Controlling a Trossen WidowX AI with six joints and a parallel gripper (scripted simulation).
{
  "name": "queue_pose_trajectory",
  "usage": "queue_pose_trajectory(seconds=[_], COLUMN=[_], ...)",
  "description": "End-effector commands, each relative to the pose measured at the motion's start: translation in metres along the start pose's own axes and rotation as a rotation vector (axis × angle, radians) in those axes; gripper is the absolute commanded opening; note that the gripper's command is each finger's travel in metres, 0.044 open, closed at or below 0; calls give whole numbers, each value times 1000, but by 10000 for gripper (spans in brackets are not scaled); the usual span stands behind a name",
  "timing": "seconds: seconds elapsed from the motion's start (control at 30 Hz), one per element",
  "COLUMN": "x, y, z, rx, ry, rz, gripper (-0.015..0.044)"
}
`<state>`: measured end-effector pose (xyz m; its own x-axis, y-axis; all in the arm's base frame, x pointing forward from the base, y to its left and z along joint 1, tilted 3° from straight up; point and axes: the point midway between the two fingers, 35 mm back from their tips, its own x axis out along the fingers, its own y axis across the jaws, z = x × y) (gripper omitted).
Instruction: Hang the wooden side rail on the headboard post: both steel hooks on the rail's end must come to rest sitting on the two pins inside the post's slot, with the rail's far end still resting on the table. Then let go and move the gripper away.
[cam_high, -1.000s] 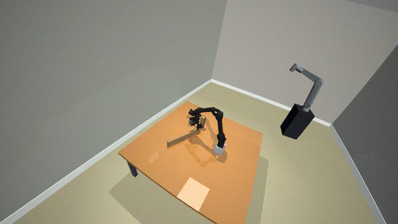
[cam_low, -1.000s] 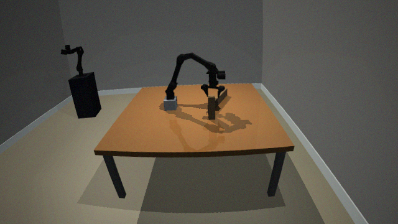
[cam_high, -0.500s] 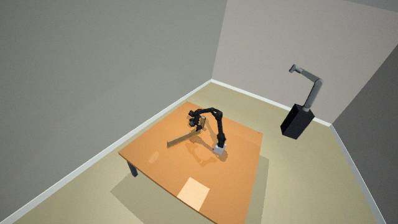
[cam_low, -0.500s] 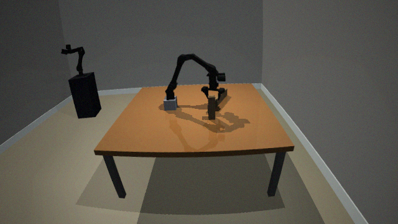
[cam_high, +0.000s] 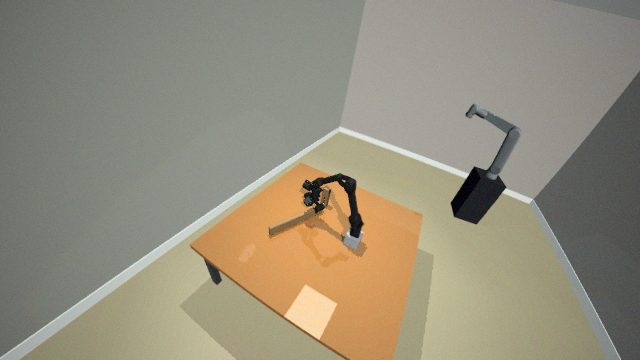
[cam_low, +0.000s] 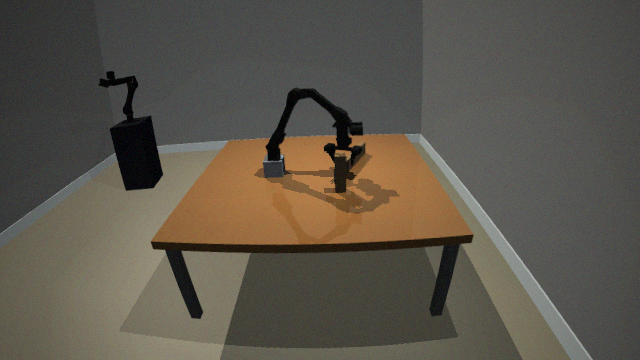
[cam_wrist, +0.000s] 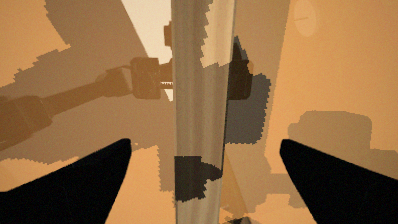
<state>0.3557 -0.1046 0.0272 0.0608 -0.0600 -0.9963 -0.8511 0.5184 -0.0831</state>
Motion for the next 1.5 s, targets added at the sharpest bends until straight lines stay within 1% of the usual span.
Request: queue_pose_trajectory(seconds=[0.0, 0.63, 0.87, 1.3, 1.47], x=[12, 42, 43, 43, 43], y=[3, 6, 6, 6, 6], z=[0, -1, -1, -1, -1], rx=[-4, -4, -4, -4, -4], ry=[0, 0, 0, 0, 0], rz=[14, 15, 15, 15, 15], gripper=[440, 440, 440, 99, 65])
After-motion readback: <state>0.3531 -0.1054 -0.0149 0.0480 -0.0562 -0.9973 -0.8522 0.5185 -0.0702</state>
